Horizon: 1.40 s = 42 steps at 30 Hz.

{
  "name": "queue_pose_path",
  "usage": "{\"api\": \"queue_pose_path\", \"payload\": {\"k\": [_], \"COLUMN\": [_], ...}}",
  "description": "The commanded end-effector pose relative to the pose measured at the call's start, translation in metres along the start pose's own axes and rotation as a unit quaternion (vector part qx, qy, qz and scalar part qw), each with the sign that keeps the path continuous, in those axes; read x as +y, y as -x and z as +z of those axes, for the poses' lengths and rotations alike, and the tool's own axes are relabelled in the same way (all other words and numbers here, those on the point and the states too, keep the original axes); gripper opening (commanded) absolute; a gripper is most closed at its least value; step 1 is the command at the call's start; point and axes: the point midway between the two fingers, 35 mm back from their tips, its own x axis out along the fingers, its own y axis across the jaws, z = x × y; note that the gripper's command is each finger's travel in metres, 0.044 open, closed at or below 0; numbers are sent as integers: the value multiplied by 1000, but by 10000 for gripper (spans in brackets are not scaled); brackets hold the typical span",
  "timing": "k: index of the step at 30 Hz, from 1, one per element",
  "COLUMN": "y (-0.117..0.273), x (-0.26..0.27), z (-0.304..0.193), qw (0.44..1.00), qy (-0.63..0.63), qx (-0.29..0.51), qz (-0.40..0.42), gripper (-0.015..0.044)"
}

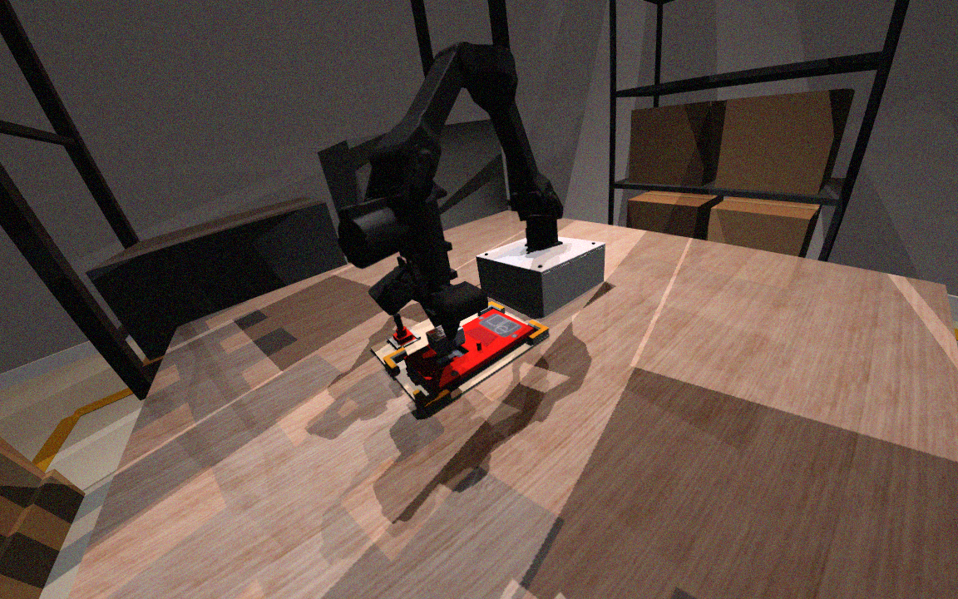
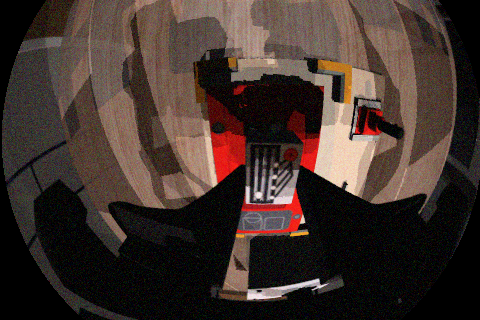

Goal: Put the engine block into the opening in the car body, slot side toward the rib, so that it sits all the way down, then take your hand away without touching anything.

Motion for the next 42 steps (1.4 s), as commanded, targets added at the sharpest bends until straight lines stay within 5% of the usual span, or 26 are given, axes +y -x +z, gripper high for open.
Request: {"api": "queue_pose_path", "payload": {"k": [1,42], "y": [-1,-5], "x": [0,0], "z": [0,0], "qw": [999,1000], "qy": [46,20], "qx": [0,1], "qz": [1,1], "gripper": [158,158]}}
